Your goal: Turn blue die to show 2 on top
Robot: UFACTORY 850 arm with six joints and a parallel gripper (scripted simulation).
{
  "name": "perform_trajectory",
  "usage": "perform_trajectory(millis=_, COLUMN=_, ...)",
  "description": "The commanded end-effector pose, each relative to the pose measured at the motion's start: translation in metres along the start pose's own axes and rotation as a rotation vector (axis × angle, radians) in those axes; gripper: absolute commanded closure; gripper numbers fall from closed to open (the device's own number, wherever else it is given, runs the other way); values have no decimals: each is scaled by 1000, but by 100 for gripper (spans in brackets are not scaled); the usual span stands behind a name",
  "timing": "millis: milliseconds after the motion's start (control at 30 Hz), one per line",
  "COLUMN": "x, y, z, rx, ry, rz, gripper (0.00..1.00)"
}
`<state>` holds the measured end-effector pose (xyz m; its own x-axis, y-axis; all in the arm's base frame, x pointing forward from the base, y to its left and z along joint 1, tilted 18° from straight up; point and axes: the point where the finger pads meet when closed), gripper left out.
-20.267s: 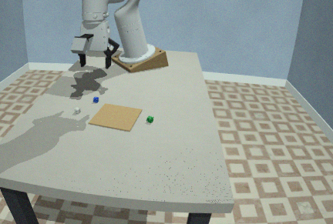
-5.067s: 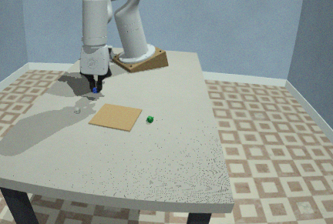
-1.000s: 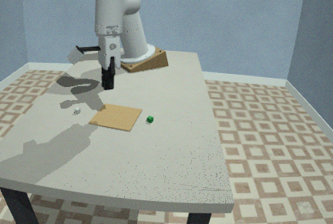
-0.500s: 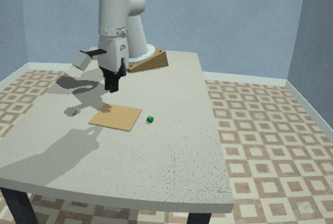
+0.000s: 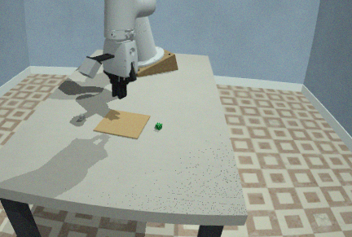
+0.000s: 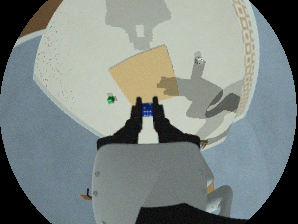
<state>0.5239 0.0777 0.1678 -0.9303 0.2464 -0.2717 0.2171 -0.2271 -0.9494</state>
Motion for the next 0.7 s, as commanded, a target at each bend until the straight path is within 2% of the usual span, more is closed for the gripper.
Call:
perform_trajectory(millis=0, x=-1, y=-1, z=0, rx=3, ry=-2, rz=9, gripper=89)
perform_trajectory(millis=200, x=0, y=-1, z=1, rx=20, ry=-1, rz=82, gripper=89)
perform_trajectory(millis=433, x=3, y=-1, z=1, rx=42, ry=-2, rz=245, gripper=89)
perform_trajectory(millis=533, x=3, y=-1, z=0, rx=41, ry=-2, rz=258, gripper=89)
perform_trajectory(millis=667, x=4, y=-1, z=0, rx=53, ry=-2, rz=326, gripper=89)
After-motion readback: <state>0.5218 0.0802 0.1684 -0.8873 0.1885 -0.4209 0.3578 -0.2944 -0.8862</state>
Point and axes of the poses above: the point where the finger pads meet when closed, its own y axis out along the fingers, its own z axis across the jaws, x = y × z, and after that the axes turned 8 degrees about -y, right-handed
